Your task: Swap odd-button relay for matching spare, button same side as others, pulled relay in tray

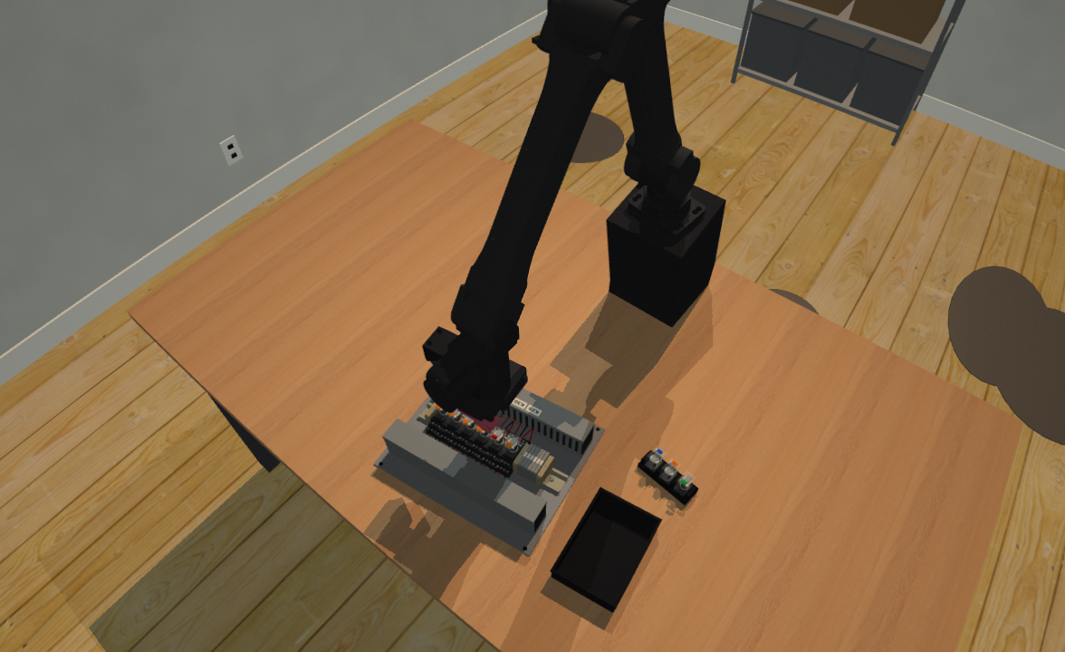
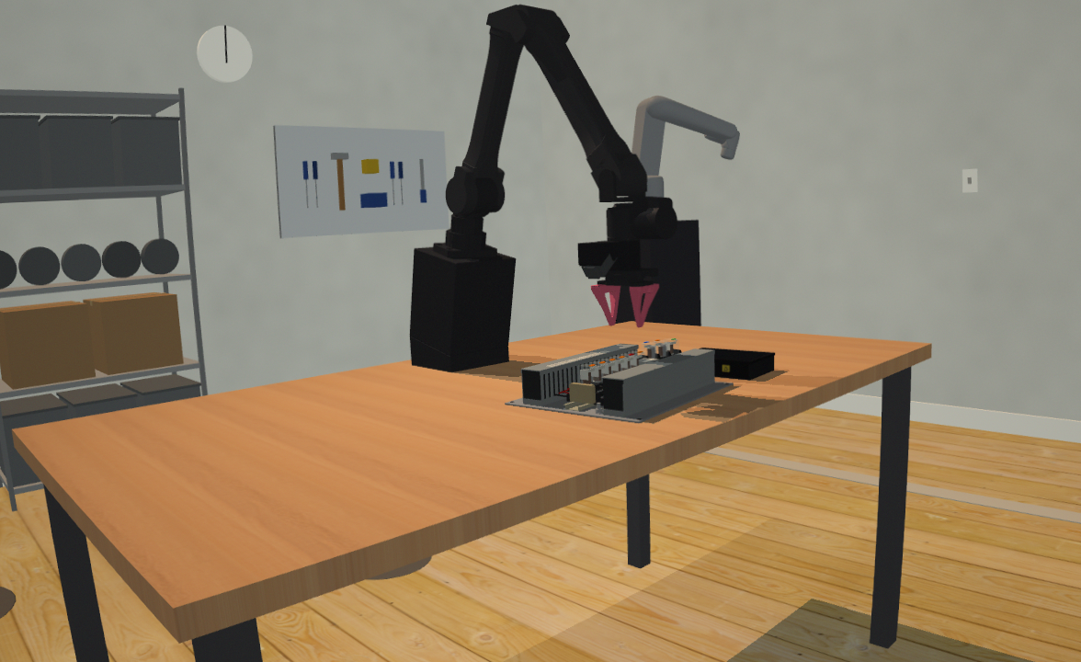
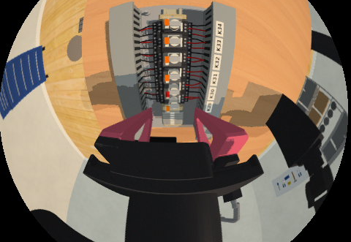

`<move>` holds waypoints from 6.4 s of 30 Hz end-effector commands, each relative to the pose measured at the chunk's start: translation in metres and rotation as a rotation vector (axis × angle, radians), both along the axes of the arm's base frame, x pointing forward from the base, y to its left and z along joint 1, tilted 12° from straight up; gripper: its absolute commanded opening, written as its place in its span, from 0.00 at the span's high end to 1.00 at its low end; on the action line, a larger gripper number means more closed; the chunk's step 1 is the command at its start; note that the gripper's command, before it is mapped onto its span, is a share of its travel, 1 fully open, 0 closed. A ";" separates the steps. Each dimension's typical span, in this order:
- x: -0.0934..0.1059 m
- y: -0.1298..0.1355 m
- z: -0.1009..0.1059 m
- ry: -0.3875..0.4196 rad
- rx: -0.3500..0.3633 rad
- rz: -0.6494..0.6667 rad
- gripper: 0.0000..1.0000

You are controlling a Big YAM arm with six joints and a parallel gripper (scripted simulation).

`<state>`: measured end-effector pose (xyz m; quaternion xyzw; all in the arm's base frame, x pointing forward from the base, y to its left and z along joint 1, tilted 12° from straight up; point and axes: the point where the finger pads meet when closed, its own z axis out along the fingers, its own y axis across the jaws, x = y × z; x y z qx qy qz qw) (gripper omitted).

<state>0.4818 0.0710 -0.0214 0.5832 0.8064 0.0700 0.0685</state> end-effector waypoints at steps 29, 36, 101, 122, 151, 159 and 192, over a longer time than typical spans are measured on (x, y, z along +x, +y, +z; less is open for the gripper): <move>0.016 0.005 0.008 -0.039 0.004 -0.006 0.41; 0.023 0.005 -0.009 -0.040 0.005 -0.006 0.41; 0.016 0.004 -0.039 -0.023 0.002 -0.006 0.41; 0.020 0.005 -0.036 -0.031 0.003 -0.006 0.41; 0.026 0.006 -0.033 -0.030 0.003 -0.006 0.41; 0.020 0.005 -0.037 -0.017 0.001 -0.006 0.41; 0.014 0.004 -0.041 -0.010 0.000 -0.006 0.41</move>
